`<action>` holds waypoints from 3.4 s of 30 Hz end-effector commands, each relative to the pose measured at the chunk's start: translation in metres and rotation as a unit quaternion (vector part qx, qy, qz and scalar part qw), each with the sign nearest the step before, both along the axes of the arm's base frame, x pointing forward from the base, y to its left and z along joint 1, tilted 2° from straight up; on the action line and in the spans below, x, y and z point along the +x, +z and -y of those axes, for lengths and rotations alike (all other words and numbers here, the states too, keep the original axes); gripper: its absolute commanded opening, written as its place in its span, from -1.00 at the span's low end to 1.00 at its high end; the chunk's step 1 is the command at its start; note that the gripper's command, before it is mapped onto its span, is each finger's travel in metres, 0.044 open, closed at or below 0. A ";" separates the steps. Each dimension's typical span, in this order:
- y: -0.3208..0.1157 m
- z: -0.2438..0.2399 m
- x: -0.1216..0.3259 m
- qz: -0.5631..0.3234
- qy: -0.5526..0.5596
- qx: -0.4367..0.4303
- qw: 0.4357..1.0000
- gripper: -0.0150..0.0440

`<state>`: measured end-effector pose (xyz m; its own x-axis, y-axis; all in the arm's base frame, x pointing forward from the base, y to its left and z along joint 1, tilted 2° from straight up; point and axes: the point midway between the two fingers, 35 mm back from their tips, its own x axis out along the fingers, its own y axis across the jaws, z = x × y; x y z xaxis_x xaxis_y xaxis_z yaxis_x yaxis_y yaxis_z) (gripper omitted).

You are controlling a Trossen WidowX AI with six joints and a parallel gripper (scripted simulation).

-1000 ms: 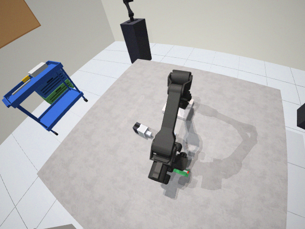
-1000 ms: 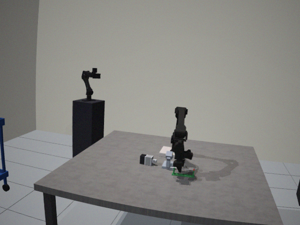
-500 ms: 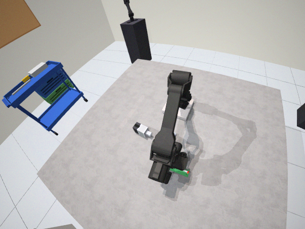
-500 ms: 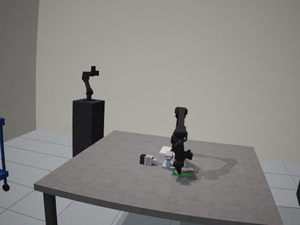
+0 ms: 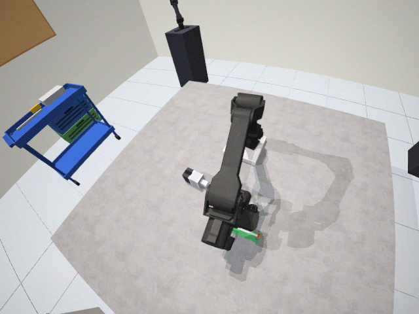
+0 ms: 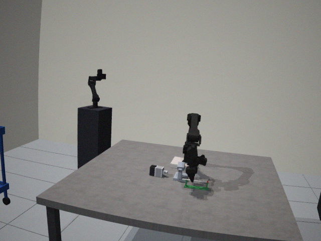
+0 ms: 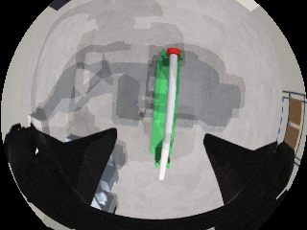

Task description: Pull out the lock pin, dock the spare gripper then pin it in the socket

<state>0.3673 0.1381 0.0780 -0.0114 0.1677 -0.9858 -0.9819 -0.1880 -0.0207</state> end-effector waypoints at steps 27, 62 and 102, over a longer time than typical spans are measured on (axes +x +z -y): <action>0.059 0.003 -0.004 -0.007 -0.002 -0.002 1.000 1.00; 0.076 0.266 -0.074 0.012 -0.051 0.141 0.989 1.00; -0.024 0.271 -0.072 -0.017 -0.046 0.180 0.982 1.00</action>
<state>0.2950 -0.1335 0.0595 -0.0145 0.5029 -0.8642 -0.9959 -0.0842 -0.0323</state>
